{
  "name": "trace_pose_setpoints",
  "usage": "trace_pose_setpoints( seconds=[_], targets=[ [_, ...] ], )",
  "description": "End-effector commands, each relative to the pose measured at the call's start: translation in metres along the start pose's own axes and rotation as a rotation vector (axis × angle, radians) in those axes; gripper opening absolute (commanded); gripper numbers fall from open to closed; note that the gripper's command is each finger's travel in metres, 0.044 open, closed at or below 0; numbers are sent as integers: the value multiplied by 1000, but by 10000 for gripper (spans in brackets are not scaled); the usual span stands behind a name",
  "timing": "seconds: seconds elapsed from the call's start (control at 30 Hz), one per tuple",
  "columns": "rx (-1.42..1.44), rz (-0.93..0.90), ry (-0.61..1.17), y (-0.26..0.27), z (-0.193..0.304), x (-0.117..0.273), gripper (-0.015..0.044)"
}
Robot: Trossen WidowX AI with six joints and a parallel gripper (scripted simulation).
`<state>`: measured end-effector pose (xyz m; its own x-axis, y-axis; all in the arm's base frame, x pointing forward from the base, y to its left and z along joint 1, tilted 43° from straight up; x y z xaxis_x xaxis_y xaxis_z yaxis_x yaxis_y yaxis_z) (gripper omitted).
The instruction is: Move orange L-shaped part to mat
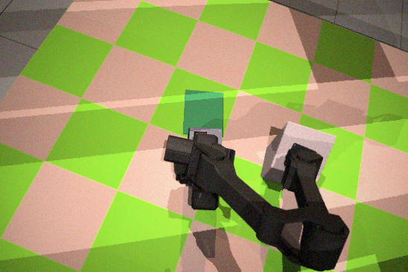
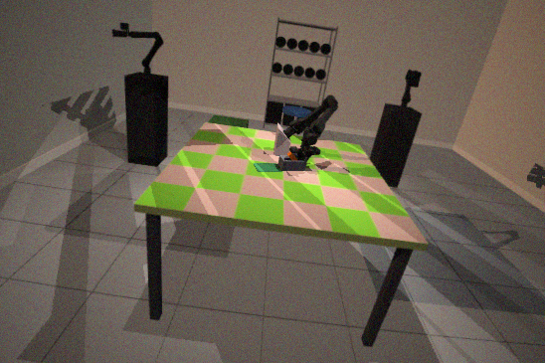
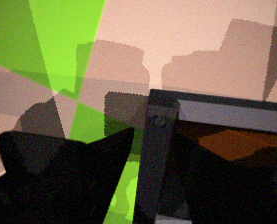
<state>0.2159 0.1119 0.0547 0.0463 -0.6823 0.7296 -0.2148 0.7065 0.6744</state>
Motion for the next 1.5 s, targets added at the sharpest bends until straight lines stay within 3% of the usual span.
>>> trace_pose_setpoints(
  seconds=[0.0,0.67,0.97,1.47],
  targets=[
    [-11,2,7,-1,2,-2,180],
    [-11,6,7,9,1,18,180],
    [-11,8,8,-1,0,106,180],
    [-18,8,-8,-2,-2,107,180]
  ],
)
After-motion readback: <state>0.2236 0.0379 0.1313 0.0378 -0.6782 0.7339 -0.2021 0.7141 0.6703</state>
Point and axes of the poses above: the point midway between the two fingers, 35 mm back from their tips, its own x axis back along the fingers, its own y axis across the jaws, z = x × y, the point moved 4 cm from there along x, back along the fingers, and after that the axes turned 7 degrees about -x, right-handed, at the moved point
